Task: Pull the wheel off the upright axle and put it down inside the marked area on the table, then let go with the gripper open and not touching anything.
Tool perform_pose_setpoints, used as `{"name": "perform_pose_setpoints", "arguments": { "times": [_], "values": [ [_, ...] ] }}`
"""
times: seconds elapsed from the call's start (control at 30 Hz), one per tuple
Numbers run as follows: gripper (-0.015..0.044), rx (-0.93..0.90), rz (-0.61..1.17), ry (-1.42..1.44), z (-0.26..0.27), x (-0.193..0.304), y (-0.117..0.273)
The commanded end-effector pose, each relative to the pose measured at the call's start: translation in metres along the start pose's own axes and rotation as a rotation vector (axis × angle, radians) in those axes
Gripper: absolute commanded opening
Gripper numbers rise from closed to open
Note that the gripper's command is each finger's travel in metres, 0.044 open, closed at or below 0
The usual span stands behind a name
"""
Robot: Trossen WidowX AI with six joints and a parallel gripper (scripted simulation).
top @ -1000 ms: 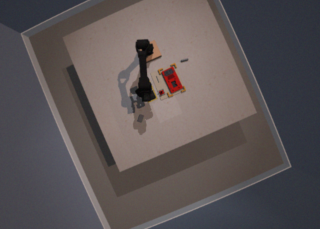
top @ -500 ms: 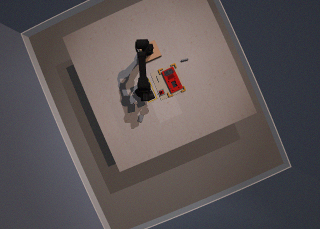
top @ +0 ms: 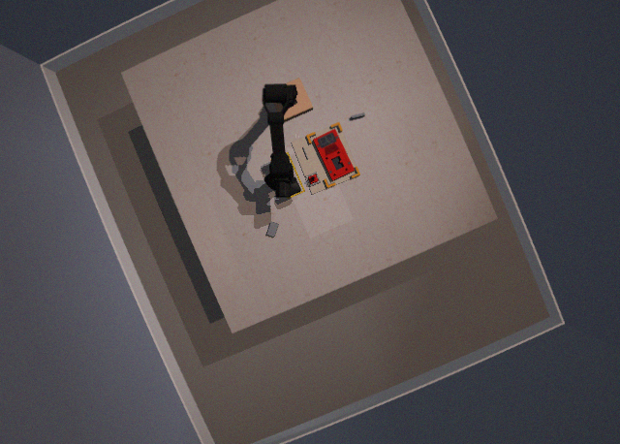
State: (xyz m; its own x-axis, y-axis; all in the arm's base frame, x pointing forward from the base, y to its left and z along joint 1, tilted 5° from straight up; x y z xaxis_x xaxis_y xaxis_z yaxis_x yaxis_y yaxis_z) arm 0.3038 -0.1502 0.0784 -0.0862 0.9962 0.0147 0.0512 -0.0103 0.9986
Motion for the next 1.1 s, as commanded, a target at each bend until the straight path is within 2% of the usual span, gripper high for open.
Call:
{"name": "perform_pose_setpoints", "arguments": {
  "times": [0.0,0.07,0.43,0.67,0.8,0.83,0.97,1.07],
  "values": [
    [0.0,-0.002,-0.004,0.004,-0.001,0.0,-0.01],
    [0.0,-0.002,-0.004,0.004,-0.001,0.0,-0.01],
    [0.0289,0.003,0.002,0.0,-0.001,0.001,-0.005],
    [0.03,-0.002,-0.004,0.004,-0.001,0.001,0.046],
    [0.03,-0.002,-0.004,0.004,-0.001,0.001,0.053],
    [0.0326,-0.007,-0.005,0.003,-0.001,0.001,0.046],
    [0.0431,-0.004,-0.003,0.003,-0.023,0.015,0.065],
    [0.044,0.0,-0.002,0.004,-0.044,0.027,0.08]
  ]
}}
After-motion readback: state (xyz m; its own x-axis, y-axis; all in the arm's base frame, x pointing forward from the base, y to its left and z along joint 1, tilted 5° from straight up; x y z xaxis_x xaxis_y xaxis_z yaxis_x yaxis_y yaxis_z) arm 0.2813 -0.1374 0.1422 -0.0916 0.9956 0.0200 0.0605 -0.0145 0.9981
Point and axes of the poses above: the point midway between the two fingers, 35 mm back from their tips, its own y axis back along the fingers, its own z axis across the jaws, x = y × z, the point moved 7 cm from there along y, back along the fingers, and after that the axes turned 8 degrees about y, right-handed, at the moved point
